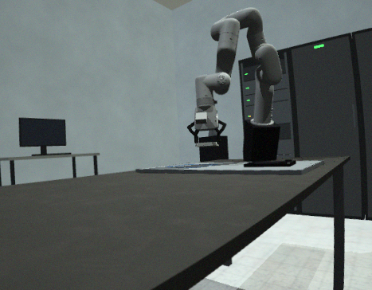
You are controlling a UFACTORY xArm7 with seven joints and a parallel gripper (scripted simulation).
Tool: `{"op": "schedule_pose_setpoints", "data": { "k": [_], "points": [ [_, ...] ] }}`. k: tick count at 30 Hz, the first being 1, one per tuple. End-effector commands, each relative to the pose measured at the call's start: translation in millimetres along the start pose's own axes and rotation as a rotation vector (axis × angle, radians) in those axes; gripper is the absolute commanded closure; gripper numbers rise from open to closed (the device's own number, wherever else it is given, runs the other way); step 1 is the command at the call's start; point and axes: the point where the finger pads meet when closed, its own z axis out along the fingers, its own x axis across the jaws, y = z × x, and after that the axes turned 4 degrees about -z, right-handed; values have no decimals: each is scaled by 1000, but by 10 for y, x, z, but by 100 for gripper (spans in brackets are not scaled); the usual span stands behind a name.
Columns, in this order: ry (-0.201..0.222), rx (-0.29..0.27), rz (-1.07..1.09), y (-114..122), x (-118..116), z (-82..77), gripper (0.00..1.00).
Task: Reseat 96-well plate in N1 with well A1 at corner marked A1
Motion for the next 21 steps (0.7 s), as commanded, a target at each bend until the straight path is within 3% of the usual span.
{"op": "schedule_pose_setpoints", "data": {
  "k": [1,21],
  "points": [
    [7,-28,204,-112,-151,-17,100],
    [14,-25,737,-398,-603,-25,100]
  ]
}}
